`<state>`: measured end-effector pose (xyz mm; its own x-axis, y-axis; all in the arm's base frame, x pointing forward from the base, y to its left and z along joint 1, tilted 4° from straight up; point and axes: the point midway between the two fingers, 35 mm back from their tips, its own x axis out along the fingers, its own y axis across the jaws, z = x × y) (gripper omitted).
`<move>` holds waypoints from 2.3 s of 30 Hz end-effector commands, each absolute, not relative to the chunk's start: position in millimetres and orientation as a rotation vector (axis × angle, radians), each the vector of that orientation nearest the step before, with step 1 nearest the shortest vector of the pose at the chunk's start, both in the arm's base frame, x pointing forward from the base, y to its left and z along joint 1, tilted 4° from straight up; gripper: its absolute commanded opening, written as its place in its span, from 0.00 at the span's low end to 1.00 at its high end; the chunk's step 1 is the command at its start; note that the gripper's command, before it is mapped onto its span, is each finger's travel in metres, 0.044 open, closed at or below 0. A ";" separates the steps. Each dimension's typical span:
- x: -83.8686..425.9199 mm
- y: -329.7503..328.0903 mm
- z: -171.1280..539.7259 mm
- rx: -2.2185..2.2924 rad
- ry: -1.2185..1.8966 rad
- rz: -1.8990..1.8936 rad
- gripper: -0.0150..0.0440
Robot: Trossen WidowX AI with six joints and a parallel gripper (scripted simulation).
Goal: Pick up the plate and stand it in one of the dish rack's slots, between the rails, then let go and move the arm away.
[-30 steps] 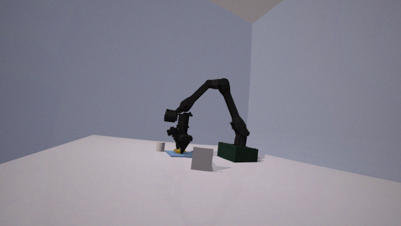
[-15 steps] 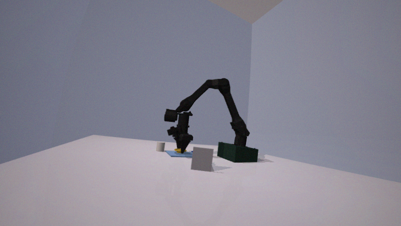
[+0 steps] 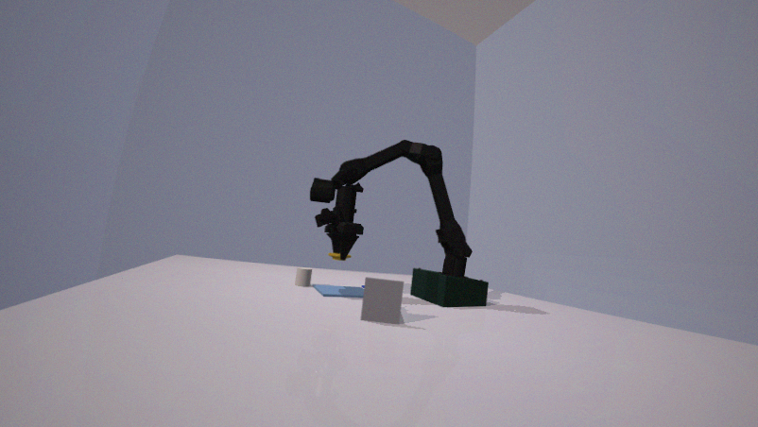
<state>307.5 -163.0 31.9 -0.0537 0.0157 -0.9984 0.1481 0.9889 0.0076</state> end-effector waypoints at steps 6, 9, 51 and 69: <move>312.6 -165.0 81.0 0.125 1.613 -0.116 0.25; 312.8 -164.8 95.1 0.125 1.613 -0.116 0.25; 308.8 -2.7 80.4 0.535 1.502 -0.219 0.25; 352.2 1.5 20.8 0.582 1.255 0.192 0.25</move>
<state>348.8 1.3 30.8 0.2805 0.4031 -0.8711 0.2331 0.8518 0.4692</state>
